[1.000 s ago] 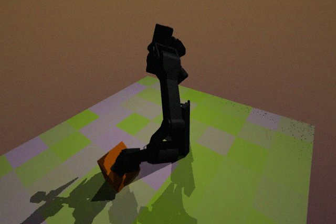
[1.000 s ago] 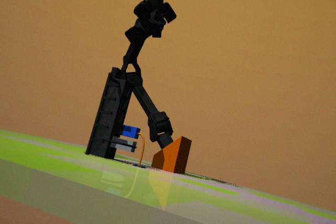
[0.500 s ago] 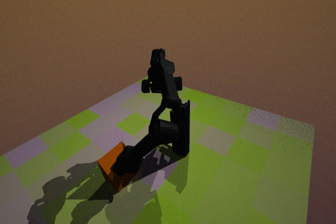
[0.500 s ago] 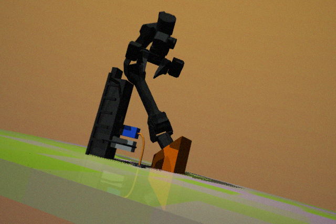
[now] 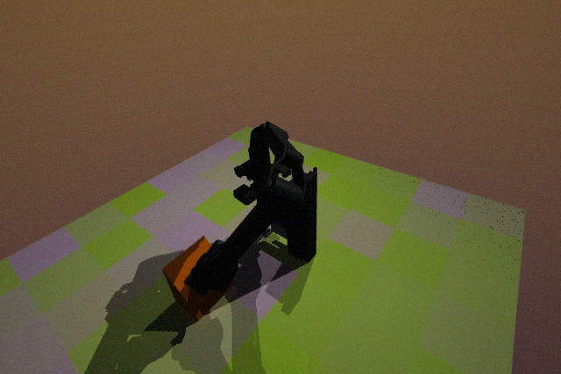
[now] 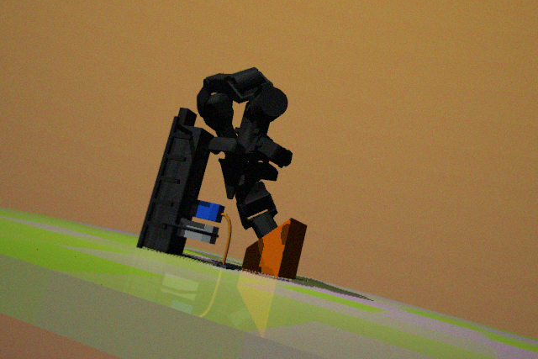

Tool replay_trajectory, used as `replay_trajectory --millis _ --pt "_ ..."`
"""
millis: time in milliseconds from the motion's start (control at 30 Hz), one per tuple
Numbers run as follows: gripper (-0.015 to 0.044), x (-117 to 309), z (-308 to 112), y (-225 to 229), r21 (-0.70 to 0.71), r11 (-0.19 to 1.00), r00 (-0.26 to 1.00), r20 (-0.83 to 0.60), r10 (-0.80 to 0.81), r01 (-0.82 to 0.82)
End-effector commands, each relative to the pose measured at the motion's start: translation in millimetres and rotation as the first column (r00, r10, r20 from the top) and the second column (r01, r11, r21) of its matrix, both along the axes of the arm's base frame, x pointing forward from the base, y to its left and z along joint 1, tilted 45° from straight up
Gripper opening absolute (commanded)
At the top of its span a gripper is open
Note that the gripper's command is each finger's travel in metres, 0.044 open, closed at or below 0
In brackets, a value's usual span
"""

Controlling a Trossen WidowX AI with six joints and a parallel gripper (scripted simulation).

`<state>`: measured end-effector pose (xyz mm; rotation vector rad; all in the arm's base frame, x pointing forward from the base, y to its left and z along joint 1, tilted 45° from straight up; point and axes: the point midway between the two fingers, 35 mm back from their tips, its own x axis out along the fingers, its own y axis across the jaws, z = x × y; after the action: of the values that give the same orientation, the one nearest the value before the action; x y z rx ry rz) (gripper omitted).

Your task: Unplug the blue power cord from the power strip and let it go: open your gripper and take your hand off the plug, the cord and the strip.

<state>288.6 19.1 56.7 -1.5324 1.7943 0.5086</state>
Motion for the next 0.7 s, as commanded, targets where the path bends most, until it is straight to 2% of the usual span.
replay_trajectory --millis 0,667 --pt "0.0160 -11.2 -8.5 -8.1 -0.002 0.999 0.990 -0.133 0.043 -0.043" --pt "0.0160 -11.7 1.1 -17.6 -0.002 0.999 0.990 -0.133 0.043 -0.043"
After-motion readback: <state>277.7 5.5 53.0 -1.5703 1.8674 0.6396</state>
